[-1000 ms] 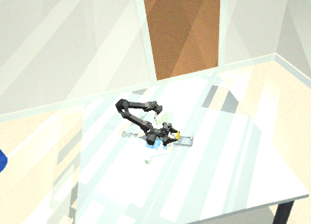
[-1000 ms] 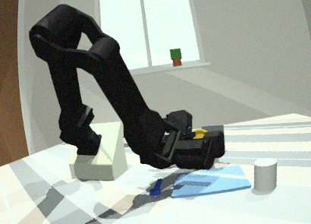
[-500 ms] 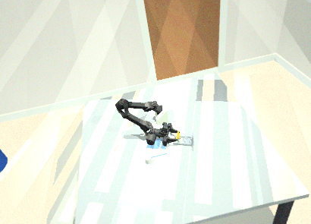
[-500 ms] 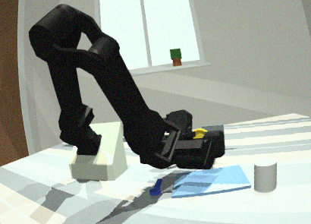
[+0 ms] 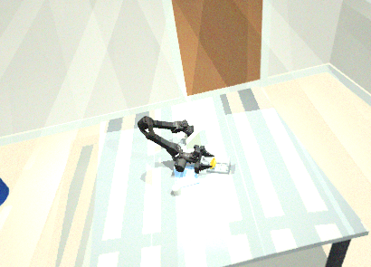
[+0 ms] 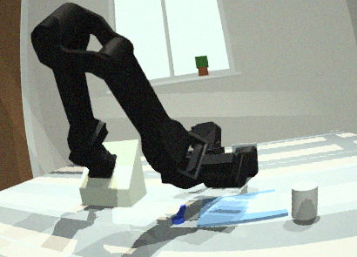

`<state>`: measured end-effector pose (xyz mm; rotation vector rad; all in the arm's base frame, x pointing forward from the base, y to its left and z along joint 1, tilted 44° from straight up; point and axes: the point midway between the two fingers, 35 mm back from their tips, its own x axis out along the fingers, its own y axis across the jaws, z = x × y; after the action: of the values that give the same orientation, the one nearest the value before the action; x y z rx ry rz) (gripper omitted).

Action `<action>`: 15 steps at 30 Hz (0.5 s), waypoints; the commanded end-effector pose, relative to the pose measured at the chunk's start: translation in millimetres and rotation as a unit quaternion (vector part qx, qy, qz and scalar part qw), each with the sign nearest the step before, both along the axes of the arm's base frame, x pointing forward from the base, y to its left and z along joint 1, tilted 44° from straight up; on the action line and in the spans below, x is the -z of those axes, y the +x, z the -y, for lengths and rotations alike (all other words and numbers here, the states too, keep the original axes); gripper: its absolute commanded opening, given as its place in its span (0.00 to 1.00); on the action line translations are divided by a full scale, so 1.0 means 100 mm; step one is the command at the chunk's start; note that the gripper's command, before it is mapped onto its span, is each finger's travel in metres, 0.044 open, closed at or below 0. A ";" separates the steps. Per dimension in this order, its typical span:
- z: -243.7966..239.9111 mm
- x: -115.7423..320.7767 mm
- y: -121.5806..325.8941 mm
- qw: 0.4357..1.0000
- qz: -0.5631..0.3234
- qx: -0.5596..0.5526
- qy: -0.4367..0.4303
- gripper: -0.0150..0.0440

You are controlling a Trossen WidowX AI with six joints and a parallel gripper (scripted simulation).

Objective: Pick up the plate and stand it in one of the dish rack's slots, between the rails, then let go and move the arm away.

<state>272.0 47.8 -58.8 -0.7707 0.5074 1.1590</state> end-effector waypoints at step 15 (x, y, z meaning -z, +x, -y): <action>-0.79 -0.75 0.02 0.998 -0.057 0.033 -0.011 0.93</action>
<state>271.1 123.9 13.9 -0.7231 0.5792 1.1649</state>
